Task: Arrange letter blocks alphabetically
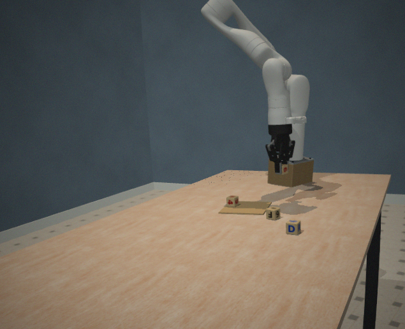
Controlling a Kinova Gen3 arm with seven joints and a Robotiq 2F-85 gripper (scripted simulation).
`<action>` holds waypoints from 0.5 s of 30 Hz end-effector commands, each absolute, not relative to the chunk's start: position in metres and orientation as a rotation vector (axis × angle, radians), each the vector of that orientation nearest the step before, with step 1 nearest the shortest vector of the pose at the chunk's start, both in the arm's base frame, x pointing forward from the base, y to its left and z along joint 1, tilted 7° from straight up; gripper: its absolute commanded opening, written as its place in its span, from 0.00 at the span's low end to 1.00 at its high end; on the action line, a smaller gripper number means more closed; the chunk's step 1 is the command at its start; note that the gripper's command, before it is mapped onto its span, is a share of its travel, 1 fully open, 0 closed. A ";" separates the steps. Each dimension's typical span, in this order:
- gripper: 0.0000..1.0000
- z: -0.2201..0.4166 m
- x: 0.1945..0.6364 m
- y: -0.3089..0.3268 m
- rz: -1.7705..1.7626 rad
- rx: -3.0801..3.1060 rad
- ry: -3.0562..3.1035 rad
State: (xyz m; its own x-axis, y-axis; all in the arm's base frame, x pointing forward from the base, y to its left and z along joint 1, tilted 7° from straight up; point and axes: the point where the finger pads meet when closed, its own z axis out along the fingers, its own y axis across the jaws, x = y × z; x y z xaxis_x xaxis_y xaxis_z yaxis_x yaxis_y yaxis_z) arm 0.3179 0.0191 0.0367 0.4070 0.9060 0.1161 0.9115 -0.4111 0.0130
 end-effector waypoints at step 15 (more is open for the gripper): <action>0.26 0.039 0.335 0.010 -0.165 -2.565 -1.728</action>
